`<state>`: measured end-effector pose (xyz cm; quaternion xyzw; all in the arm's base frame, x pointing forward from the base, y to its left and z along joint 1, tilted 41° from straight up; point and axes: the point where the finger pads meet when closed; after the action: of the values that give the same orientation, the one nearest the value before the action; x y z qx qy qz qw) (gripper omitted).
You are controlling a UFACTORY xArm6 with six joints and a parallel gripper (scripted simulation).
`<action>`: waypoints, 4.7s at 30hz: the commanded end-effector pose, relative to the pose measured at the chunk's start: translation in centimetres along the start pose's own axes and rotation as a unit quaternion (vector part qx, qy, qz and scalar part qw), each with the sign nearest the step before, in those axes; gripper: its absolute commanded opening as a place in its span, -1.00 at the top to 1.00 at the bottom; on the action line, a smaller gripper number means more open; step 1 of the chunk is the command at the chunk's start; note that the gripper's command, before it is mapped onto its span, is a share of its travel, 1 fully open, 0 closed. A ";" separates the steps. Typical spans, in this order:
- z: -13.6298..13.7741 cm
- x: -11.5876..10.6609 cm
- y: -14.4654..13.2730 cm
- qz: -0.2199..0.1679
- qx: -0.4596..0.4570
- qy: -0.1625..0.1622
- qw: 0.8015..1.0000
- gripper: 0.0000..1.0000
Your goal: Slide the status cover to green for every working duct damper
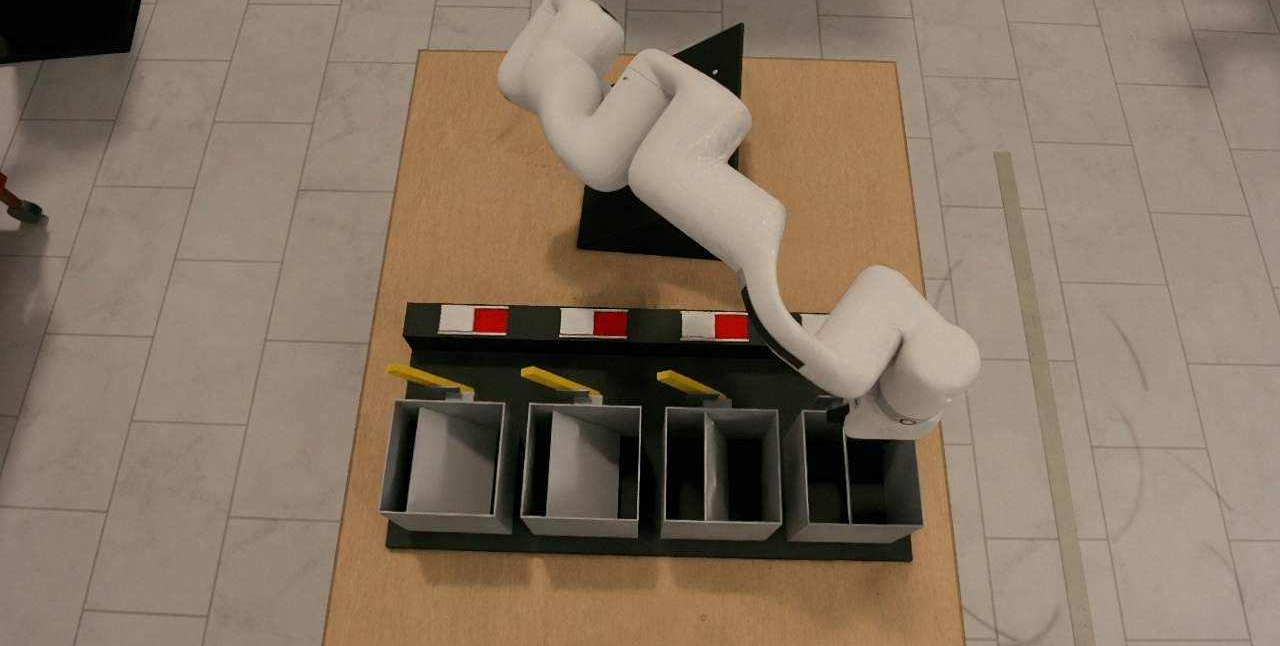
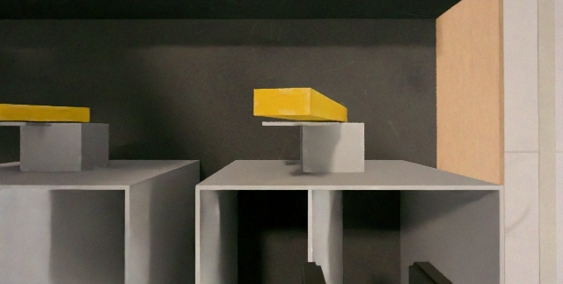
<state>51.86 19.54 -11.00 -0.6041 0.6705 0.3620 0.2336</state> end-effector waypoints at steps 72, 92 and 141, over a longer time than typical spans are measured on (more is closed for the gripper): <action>-2.2 -2.3 8.3 -0.034 0.000 -0.127 0.991 0.22; -1.2 1.3 8.1 -0.034 0.000 -0.127 0.991 0.22; -0.5 4.2 7.9 -0.034 0.000 -0.127 0.991 0.62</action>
<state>43.35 16.38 -12.41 -0.5744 0.6161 0.4279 0.3277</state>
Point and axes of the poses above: the point where the finger pads meet when closed, its own x axis out along the fingers, its own z axis across the jaws, y = z × x, and after that the axes turned 14 degrees about -x, right-handed
